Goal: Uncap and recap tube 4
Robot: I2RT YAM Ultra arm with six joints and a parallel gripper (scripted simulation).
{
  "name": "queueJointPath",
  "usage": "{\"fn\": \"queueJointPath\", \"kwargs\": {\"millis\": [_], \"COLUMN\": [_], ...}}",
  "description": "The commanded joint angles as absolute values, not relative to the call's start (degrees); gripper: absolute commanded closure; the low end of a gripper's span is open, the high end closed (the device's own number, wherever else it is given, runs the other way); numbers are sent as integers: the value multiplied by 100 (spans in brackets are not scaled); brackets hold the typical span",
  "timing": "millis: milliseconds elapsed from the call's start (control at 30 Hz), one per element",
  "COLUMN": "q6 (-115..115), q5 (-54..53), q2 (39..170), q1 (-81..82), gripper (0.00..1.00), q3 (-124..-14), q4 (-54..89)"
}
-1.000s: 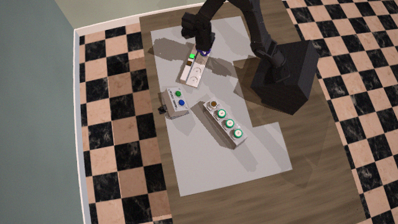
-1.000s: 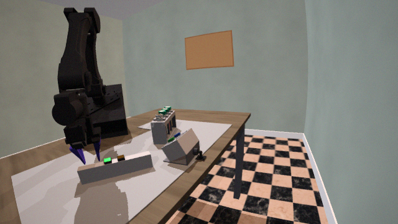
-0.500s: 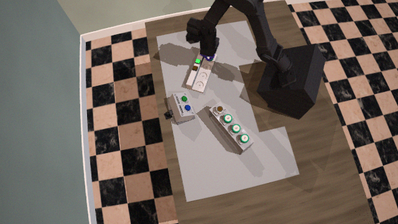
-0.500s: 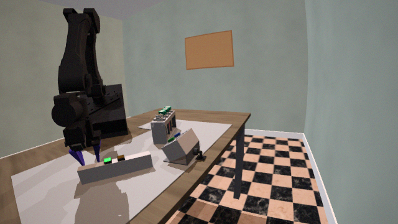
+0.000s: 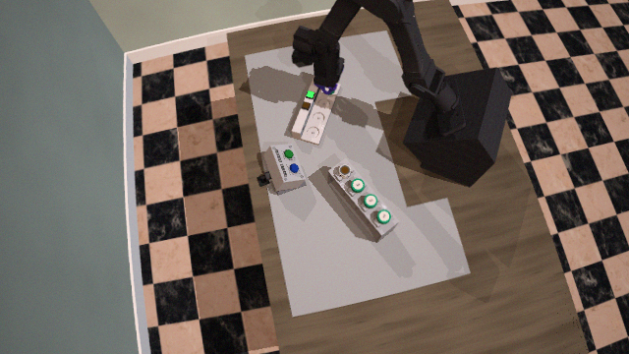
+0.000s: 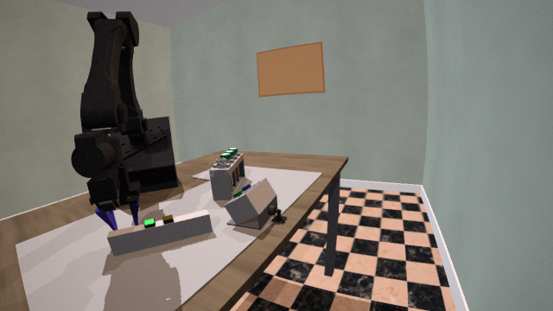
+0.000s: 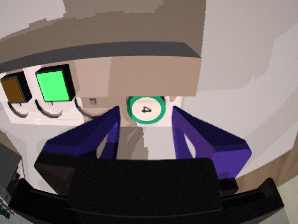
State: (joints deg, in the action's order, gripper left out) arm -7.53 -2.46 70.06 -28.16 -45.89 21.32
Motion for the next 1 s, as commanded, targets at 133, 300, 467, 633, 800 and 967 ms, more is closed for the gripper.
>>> {"fn": "queueJointPath", "kwargs": {"millis": [133,300,467,633,800,967], "q6": [-756,-757,-757,-756,-756,-756], "q5": [-257,-258,-257,-257,-257,-257], "q2": [7009,7064,7119,7153,7165,7165], "q1": [-2821,-2822,-2822,-2821,-2821,-2821], "gripper": [53,53,53,53,53,100], "q3": [-4585,-4583,-4582,-4580,-4578,-4578], "q4": [2000,1943,1886,1851,1837,1837]}}
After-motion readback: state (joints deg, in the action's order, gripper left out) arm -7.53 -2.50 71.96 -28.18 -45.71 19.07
